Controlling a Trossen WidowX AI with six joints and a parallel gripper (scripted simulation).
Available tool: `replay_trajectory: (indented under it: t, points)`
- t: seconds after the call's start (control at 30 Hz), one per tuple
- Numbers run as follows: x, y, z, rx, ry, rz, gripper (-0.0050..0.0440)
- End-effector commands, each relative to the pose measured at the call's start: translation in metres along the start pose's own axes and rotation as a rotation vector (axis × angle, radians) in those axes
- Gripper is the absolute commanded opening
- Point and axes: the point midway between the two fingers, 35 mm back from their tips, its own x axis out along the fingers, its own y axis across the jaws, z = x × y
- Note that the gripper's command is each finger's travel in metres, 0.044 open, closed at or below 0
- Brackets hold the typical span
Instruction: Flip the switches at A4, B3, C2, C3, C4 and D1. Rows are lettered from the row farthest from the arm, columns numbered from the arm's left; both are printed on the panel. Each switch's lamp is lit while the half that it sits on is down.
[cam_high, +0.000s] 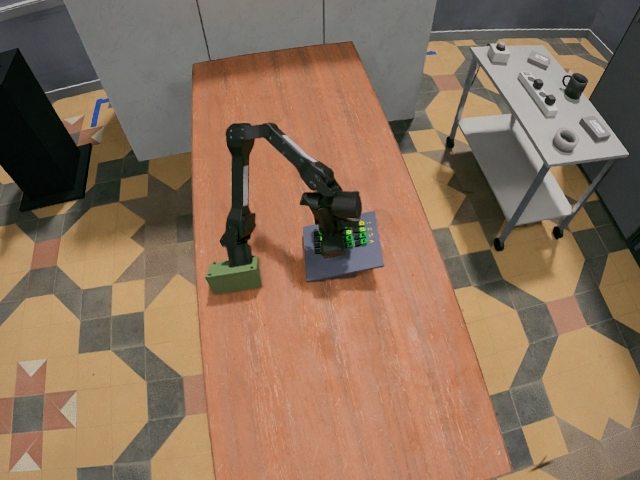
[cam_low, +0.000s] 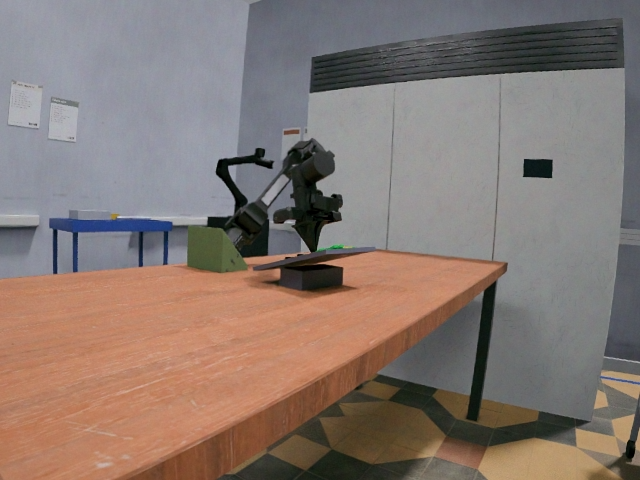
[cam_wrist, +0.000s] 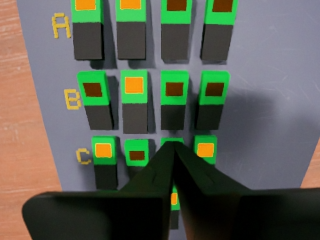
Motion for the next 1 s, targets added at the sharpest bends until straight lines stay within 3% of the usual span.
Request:
replay_trajectory:
  t: [0.0, 0.23, 0.33, 0.4, 0.5, 0.6, 0.8, 0.9, 0.97]
  points:
    - [0.002, 0.001, 0.000, 0.003, 0.003, 0.007, -0.0050]
    - [0.003, 0.000, 0.000, 0.003, 0.001, 0.006, -0.0050]
    - [-0.018, 0.001, 0.006, -0.019, -0.023, -0.010, -0.0050]
    - [-0.018, 0.001, 0.006, -0.019, -0.023, -0.010, -0.0050]
    - [-0.054, 0.000, 0.006, -0.028, -0.044, -0.017, -0.0050]
    - [-0.067, 0.001, 0.002, -0.020, -0.042, -0.012, -0.0050]
    - [-0.067, -0.001, 0.000, -0.015, -0.038, -0.010, -0.0050]
    - [-0.063, -0.017, -0.025, 0.000, -0.025, -0.002, -0.0050]
    - [-0.063, -0.017, -0.025, 0.000, -0.025, -0.002, -0.0050]
